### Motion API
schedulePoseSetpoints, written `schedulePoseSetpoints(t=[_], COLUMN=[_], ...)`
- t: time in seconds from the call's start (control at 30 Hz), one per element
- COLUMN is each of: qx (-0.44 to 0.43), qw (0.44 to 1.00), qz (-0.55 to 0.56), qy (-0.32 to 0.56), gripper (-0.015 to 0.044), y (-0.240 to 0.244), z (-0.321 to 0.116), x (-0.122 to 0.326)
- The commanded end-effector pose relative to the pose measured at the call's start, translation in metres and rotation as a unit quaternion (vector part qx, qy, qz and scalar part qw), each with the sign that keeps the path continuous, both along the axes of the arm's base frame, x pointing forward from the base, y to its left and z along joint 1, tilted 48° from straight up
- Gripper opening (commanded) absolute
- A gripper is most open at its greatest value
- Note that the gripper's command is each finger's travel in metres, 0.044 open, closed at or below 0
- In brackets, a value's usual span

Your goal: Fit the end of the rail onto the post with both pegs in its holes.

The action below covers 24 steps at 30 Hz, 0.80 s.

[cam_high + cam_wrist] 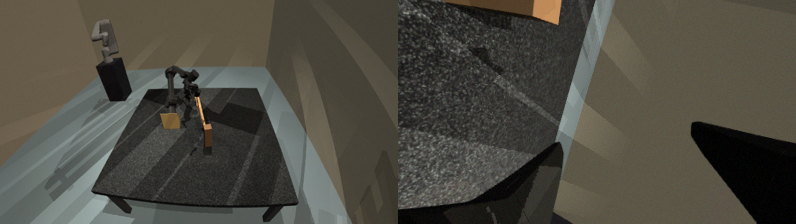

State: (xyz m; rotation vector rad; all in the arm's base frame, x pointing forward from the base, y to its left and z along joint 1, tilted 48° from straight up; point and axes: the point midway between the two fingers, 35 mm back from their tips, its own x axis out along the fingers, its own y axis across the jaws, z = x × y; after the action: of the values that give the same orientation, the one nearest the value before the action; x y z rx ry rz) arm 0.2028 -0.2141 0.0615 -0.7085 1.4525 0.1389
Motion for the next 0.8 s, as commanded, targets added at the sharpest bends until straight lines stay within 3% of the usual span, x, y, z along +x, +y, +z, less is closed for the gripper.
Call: schedulePoseSetpoints(t=[0.0,0.17,0.43,0.77], qx=[0.111,0.241,0.408,0.417], qw=[0.979,0.896,0.702,0.686], qz=[0.169,0.371,0.582,0.593], qy=[0.03,0.033,-0.051,-0.062], gripper=[0.044,0.044,0.044,0.044], y=[0.045,0.107,0.204,0.211], z=[-0.031,-0.062,-0.085,-0.085], x=[0.027,0.048,0.068,0.066])
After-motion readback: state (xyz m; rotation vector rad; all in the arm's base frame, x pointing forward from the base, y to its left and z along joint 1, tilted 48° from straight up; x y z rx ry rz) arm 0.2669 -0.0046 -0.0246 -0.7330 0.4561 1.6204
